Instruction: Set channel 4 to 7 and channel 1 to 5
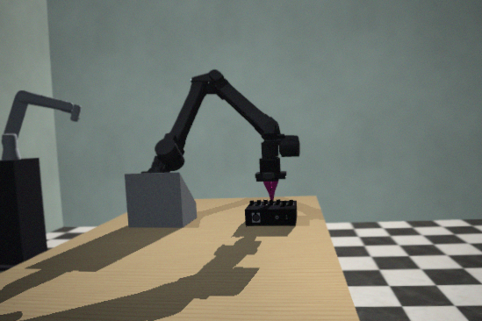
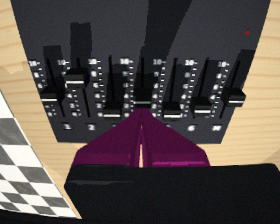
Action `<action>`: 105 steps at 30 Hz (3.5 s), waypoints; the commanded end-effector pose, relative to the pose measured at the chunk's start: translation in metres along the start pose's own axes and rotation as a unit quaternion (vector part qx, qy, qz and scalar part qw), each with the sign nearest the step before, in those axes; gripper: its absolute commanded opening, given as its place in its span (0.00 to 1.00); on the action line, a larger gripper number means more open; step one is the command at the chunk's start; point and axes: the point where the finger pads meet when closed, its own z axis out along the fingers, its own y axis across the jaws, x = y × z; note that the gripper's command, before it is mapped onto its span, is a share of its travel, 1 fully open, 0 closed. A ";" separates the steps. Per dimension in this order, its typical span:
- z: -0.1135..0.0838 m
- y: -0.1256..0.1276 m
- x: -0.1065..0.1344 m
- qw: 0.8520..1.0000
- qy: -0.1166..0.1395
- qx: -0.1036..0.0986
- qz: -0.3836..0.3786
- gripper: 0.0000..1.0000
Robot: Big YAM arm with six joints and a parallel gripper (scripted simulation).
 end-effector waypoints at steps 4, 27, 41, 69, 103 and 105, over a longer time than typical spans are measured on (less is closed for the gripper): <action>-0.011 0.019 -0.013 1.000 -0.006 -0.022 0.000 0.00; -0.012 0.019 -0.013 1.000 -0.006 -0.022 -0.001 0.00; -0.012 0.020 -0.018 1.000 -0.007 -0.023 -0.003 0.00; -0.012 0.019 -0.024 1.000 -0.007 -0.023 0.000 0.00; -0.012 0.019 -0.024 1.000 -0.007 -0.023 0.000 0.00; -0.012 0.019 -0.024 1.000 -0.007 -0.023 0.000 0.00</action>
